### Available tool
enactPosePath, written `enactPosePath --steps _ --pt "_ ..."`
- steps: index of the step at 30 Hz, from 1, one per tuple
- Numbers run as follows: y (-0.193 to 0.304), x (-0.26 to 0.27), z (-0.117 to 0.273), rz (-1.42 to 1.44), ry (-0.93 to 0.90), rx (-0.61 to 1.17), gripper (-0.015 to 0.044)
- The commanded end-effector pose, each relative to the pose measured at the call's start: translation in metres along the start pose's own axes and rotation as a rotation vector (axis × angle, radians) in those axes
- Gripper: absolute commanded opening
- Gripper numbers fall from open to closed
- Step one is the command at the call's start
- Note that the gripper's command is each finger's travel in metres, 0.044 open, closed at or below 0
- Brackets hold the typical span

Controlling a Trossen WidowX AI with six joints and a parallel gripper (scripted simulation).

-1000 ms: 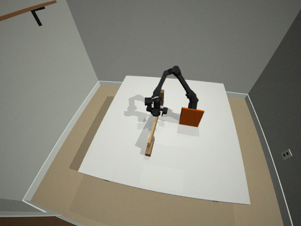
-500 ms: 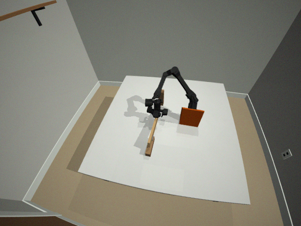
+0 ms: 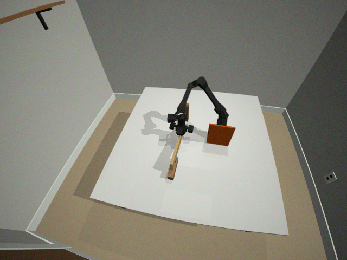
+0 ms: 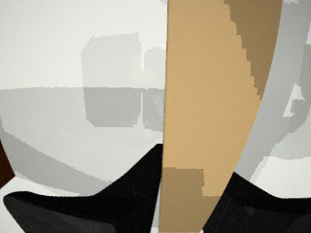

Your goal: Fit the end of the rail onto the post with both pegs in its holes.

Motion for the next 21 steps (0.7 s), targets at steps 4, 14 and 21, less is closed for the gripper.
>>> enactPosePath --steps 4,14,21 --pt "0.0003 0.0001 -0.0003 0.004 0.001 0.004 0.0" --pt "0.0003 0.0001 -0.0003 0.004 0.001 0.004 0.0" --pt "-0.0003 0.0001 0.0032 0.004 0.001 0.003 0.0"
Point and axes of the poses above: the point midway between the two fingers, 35 mm back from their tips, its own z axis back along the fingers, its own x axis across the jaws, y = z × x, the point moved 4 cm from there along z, back along the fingers, and after that the axes turned 7 degrees about -z, right-handed, at the moved point
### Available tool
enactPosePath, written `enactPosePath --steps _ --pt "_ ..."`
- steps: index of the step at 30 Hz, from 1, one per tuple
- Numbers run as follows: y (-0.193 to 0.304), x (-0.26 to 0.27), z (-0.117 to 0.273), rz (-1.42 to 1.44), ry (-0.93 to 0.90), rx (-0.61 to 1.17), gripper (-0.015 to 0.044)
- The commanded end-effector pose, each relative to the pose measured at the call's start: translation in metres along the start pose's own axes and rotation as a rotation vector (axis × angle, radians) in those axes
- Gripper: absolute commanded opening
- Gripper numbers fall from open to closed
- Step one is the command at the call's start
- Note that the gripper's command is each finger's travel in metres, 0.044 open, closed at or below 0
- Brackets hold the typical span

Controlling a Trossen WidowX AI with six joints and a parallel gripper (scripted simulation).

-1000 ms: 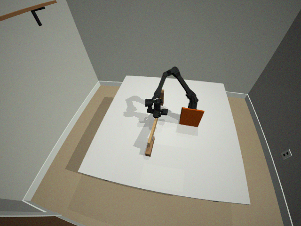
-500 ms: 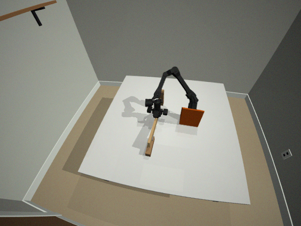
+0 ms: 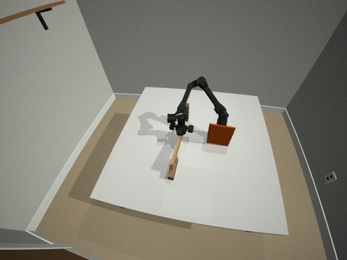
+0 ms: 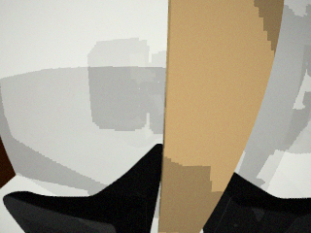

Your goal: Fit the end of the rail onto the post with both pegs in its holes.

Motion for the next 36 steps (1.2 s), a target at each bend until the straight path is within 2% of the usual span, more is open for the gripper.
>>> enactPosePath --steps 1,36 --pt "0.0 0.0 0.003 0.002 0.002 0.0 0.0" --pt "-0.001 -0.002 0.02 0.002 0.002 -0.001 0.0"
Point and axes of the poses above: the point midway between the two fingers, 35 mm back from their tips, its own z axis back along the fingers, its own x axis across the jaws, y = z × x, the point moved 4 cm from there along z, back along the fingers, and after that the axes turned 7 degrees about -z, right-handed, at the moved point
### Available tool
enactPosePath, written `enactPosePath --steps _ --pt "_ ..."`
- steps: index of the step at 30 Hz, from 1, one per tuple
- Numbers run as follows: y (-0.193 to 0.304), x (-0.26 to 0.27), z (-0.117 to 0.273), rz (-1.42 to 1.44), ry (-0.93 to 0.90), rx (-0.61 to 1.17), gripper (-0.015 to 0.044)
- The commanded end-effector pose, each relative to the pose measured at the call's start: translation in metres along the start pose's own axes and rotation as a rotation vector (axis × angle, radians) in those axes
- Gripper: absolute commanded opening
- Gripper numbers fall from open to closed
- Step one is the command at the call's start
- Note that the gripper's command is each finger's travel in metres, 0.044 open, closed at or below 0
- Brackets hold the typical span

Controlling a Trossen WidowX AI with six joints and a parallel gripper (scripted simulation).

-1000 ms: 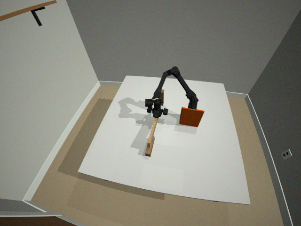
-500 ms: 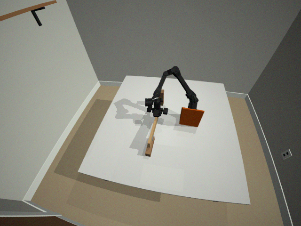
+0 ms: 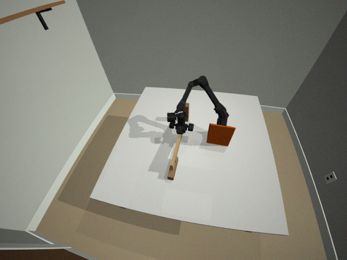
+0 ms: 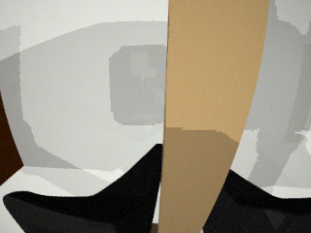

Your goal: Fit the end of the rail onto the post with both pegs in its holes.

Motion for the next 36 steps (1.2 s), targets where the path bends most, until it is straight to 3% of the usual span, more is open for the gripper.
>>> enactPosePath --steps 1,36 --pt "-0.002 -0.001 0.004 -0.001 0.003 -0.012 0.0" --pt "-0.002 -0.001 0.022 -0.001 0.003 -0.013 0.0"
Point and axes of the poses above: the point midway between the two fingers, 35 mm back from their tips, its own z axis back along the fingers, its own x axis across the jaws, y = z × x, the point moved 4 cm from there along z, back along the fingers, and after that the axes turned 7 degrees about -z, right-handed, at the moved point
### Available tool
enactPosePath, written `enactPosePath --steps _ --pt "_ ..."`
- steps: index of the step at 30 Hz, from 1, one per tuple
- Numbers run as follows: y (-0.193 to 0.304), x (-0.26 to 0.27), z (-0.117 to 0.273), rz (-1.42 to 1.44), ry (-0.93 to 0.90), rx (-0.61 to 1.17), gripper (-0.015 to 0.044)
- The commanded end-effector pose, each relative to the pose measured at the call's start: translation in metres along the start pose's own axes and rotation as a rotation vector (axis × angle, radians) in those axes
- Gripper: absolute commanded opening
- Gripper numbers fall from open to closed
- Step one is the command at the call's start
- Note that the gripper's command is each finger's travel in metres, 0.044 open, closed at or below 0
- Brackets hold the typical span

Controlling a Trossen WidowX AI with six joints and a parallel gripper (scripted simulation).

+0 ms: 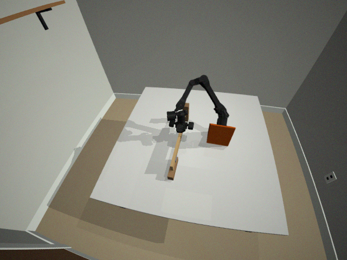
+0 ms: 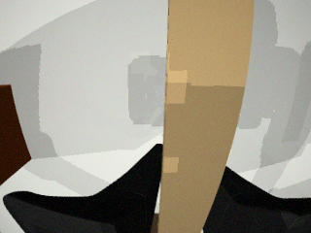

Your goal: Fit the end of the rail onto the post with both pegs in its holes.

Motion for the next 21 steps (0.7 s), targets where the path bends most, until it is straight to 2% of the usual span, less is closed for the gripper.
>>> enactPosePath --steps 1,21 --pt "-0.0019 -0.0009 0.0044 -0.001 0.003 -0.013 0.0" --pt "-0.0019 -0.0008 0.0051 -0.001 0.003 -0.013 0.0"
Point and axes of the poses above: the point midway between the two fingers, 35 mm back from their tips, its own z axis back along the fingers, its own x axis across the jaws, y = z × x, the point moved 4 cm from there along z, back along the fingers, and after that the axes turned 7 degrees about -z, right-handed, at the moved point
